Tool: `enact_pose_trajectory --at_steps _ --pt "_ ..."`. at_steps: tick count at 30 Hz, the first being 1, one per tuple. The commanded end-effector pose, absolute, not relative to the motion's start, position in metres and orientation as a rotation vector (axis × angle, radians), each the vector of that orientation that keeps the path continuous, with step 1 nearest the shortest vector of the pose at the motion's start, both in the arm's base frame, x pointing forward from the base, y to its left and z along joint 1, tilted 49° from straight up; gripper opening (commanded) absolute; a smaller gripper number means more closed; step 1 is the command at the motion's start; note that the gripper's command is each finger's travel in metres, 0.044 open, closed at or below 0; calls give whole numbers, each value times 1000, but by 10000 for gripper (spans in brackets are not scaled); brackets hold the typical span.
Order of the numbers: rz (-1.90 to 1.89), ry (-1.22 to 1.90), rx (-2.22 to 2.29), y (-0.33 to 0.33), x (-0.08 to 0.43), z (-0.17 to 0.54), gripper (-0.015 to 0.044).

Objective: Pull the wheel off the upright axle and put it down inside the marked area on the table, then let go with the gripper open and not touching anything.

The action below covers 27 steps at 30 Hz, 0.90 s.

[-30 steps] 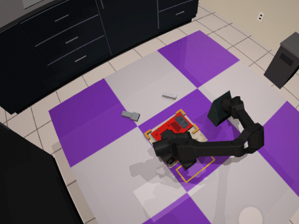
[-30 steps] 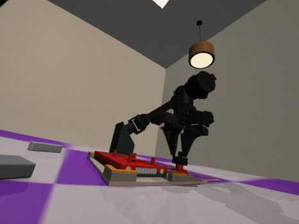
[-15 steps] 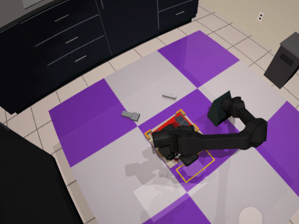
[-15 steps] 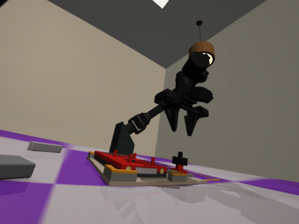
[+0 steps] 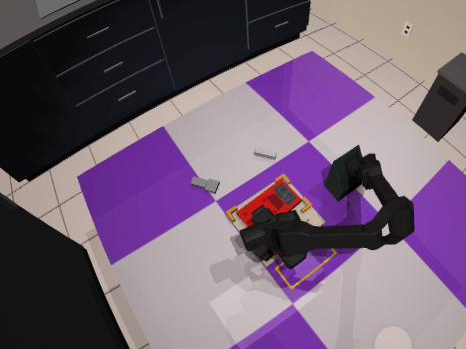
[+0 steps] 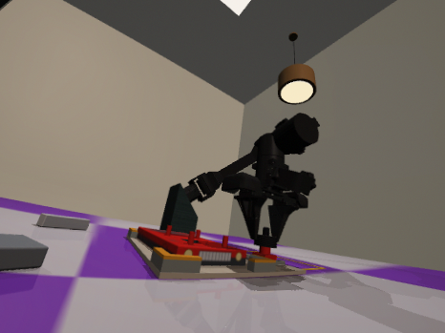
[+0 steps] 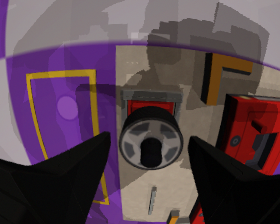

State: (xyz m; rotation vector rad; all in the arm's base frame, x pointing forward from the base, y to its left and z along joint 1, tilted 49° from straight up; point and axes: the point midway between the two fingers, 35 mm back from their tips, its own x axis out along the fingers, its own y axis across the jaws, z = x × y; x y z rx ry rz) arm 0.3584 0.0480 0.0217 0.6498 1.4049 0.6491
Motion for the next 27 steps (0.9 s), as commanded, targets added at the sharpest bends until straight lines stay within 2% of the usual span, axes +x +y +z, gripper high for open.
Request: enact_pose_trajectory --at_steps 1,9,15,27 --pt "650 1406 649 48 358 22 215" --pt "650 1406 649 48 358 22 161" --pt "650 1406 649 47 358 23 4" --pt "649 1405 650 44 358 25 0"
